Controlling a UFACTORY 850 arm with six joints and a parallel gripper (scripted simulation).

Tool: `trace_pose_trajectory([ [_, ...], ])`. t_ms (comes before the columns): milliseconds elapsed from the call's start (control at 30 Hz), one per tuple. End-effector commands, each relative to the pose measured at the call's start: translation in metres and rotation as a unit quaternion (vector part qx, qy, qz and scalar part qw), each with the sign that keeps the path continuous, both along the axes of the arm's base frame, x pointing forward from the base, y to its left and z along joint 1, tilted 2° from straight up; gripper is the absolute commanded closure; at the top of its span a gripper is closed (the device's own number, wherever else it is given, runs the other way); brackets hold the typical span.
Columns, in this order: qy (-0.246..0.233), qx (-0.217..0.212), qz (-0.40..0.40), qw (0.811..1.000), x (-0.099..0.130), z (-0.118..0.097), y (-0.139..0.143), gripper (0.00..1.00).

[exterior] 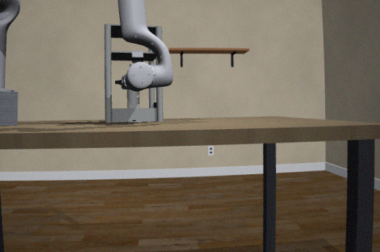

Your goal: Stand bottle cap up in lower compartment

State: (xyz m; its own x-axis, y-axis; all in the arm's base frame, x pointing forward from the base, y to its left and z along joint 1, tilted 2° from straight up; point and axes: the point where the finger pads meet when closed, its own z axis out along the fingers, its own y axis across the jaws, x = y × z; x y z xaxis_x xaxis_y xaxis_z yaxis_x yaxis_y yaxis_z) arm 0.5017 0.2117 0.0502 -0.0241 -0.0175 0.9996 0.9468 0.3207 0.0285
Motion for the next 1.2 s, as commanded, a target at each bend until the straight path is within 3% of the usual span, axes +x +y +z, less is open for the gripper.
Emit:
trace_pose_trajectory([
  [0,-0.001,0.000,0.000,1.000,0.0006,0.0007,0.0000,0.86],
  [33,-0.001,0.000,0.000,1.000,0.0006,0.0007,0.0000,0.86],
  [67,-0.001,0.000,0.000,1.000,0.0006,0.0007,0.0000,0.71],
  [133,-0.001,0.000,0.000,1.000,0.0006,0.0007,0.0000,0.71],
  [167,-0.001,0.000,0.000,1.000,0.0006,0.0007,0.0000,0.57],
  [233,-0.001,0.000,0.000,1.000,0.0006,0.0007,0.0000,0.57],
  [267,-0.001,0.000,0.000,1.000,0.0006,0.0007,0.0000,0.43],
  [333,-0.001,0.000,0.000,1.000,0.0006,0.0007,0.0000,0.43],
  [367,-0.001,0.000,0.000,1.000,0.0006,0.0007,0.0000,0.29],
  [1167,-0.001,0.000,0.000,1.000,0.0017,0.0007,-0.0031,0.29],
])
